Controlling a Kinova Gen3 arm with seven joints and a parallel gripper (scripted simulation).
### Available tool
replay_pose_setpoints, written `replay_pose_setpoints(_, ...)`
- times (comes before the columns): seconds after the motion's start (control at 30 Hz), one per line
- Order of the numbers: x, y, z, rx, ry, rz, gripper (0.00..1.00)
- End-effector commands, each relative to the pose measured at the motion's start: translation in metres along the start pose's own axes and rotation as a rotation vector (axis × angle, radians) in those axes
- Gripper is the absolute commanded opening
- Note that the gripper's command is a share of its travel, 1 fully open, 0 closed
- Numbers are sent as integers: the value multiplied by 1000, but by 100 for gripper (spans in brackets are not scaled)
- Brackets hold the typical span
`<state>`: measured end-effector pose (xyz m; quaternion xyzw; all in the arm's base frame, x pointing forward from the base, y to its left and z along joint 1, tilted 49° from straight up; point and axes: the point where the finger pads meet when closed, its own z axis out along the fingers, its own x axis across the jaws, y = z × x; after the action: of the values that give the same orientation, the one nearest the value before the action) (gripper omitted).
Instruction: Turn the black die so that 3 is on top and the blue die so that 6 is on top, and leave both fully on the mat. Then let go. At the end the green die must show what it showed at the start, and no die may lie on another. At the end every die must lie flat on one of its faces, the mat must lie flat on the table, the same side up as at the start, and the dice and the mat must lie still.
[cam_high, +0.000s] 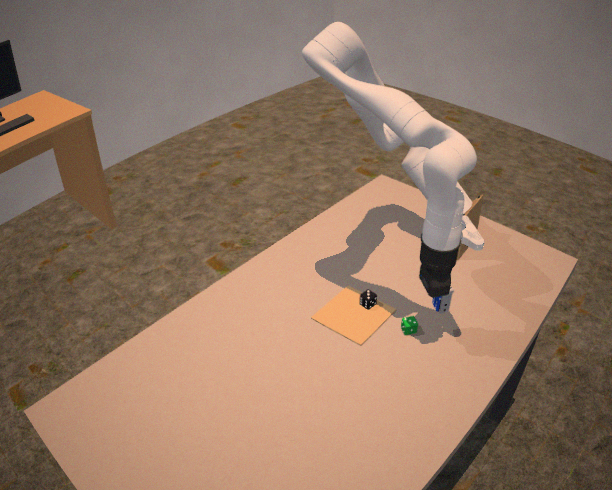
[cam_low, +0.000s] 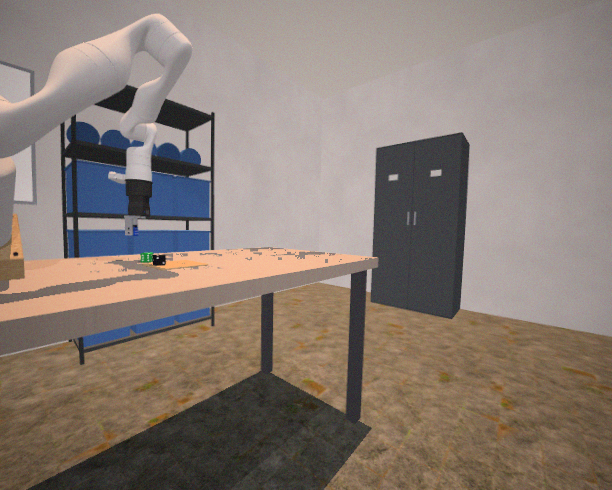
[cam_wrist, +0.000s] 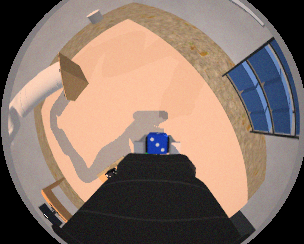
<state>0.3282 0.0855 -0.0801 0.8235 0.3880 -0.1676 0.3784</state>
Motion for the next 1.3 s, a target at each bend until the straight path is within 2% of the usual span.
replay_pose_setpoints(0.0, 1, 1, -1, 1, 3, -5, 57)
replay_pose_setpoints(0.43, 1, 1, -1, -4, 4, -12, 57)
replay_pose_setpoints(0.53, 0, 1, -1, -35, 2, -12, 57)
replay_pose_setpoints(0.63, 0, 0, 0, -104, 3, -12, 57)
replay_pose_setpoints(0.7, 0, 0, 0, -104, 3, -12, 57)
replay_pose_setpoints(0.8, 1, 0, 0, -217, 3, -12, 57)
replay_pose_setpoints(0.97, 1, 0, -1, -476, 9, -11, 57)
replay_pose_setpoints(1.0, 1, 0, -1, -488, 9, -11, 57)
replay_pose_setpoints(1.07, 2, 0, -2, -608, 13, -10, 57)
replay_pose_setpoints(1.1, 2, 0, -1, -617, 13, -10, 57)
replay_pose_setpoints(1.17, 1, 0, -1, -737, 13, -10, 57)
replay_pose_setpoints(1.27, 1, 0, -1, -739, 13, -10, 57)
